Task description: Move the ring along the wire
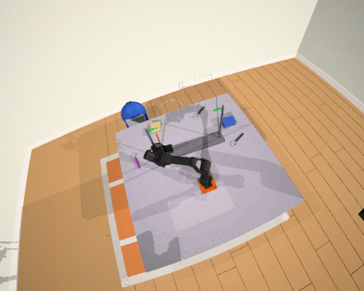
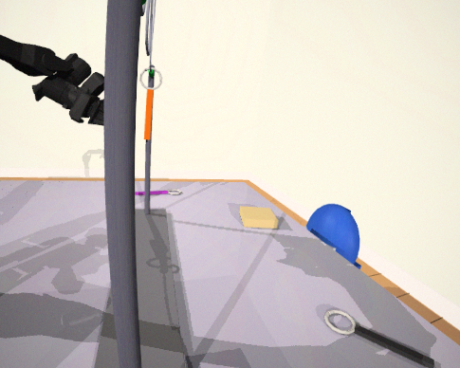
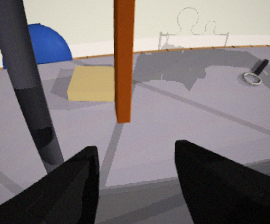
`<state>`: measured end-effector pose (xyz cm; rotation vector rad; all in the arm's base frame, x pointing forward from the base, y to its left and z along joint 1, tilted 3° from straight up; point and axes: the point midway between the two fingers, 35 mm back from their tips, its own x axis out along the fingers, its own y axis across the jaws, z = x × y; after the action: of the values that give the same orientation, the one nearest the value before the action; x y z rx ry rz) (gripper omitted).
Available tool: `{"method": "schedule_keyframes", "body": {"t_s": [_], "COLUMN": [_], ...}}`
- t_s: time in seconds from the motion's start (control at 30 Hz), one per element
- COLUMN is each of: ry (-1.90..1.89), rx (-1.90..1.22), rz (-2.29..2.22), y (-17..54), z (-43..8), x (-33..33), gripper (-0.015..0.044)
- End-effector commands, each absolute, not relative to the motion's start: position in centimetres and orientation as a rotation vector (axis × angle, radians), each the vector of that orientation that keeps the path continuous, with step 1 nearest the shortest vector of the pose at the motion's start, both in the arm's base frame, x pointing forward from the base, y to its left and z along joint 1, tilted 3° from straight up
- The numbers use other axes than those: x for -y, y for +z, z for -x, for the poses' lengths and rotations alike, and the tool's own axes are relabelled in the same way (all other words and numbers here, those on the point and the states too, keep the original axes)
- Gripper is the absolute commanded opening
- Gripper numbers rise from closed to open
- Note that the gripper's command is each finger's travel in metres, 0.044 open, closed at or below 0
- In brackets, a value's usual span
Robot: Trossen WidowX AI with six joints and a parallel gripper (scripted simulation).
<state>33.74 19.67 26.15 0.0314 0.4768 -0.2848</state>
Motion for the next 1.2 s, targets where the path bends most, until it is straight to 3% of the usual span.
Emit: {"method": "schedule_keyframes", "body": {"t_s": [0.0, 0.8, 1.0, 1.17], "ry": [-0.293, -0.293, -0.287, -0.287], "rx": [-0.470, -0.470, -0.477, -0.476], "rz": [-0.036, -0.036, -0.033, -0.033], "y": [26.8, 26.8, 28.9, 29.0], "z": [-32.7, -32.7, -28.6, -28.5], "x": [-19.8, -19.8, -21.1, -21.1], "gripper": [0.0160, 0.0160, 0.0317, 0.0440]}}
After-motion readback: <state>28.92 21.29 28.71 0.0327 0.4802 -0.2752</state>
